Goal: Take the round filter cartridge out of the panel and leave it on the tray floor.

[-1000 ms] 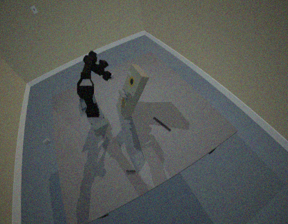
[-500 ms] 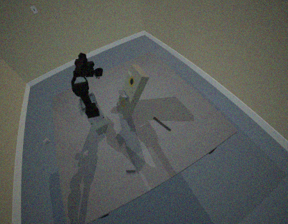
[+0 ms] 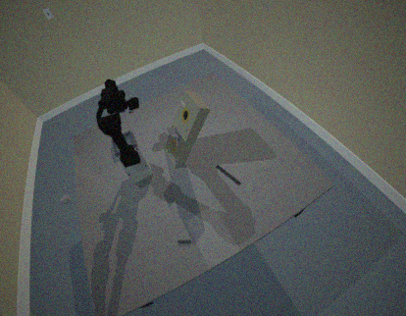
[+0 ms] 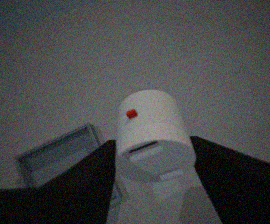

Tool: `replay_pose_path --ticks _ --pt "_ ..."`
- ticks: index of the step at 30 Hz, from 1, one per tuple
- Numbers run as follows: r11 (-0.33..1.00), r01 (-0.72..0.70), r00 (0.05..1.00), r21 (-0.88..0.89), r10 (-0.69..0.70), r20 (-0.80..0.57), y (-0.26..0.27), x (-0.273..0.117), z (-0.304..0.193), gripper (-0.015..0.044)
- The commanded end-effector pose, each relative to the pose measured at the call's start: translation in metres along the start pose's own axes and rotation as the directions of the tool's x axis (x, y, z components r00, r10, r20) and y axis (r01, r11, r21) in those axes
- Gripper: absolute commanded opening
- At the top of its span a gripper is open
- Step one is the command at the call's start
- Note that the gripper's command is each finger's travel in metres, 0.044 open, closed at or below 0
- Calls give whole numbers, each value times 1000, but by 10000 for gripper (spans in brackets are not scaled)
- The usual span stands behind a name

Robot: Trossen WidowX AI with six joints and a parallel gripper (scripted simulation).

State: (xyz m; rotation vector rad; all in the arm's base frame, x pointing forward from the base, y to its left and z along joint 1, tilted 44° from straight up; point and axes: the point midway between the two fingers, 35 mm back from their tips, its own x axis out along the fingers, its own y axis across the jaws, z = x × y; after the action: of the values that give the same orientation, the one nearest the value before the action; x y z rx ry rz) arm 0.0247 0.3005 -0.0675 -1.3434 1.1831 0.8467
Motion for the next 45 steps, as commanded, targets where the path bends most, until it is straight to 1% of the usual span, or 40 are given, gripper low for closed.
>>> replay_pose_path --ticks 1,11,18,26,41,45 --pt "994 -54 999 -98 54 -8 33 20 -14 0" --pt "930 -188 982 -317 185 -40 100 62 -64 0" --pt "860 -262 964 -439 253 -81 127 83 -103 0" --pt "853 -269 962 -448 258 -85 130 87 -108 0" --pt "853 -270 962 -448 259 -86 129 143 -142 0" --pt "853 -270 962 -448 259 -87 129 148 -146 0"
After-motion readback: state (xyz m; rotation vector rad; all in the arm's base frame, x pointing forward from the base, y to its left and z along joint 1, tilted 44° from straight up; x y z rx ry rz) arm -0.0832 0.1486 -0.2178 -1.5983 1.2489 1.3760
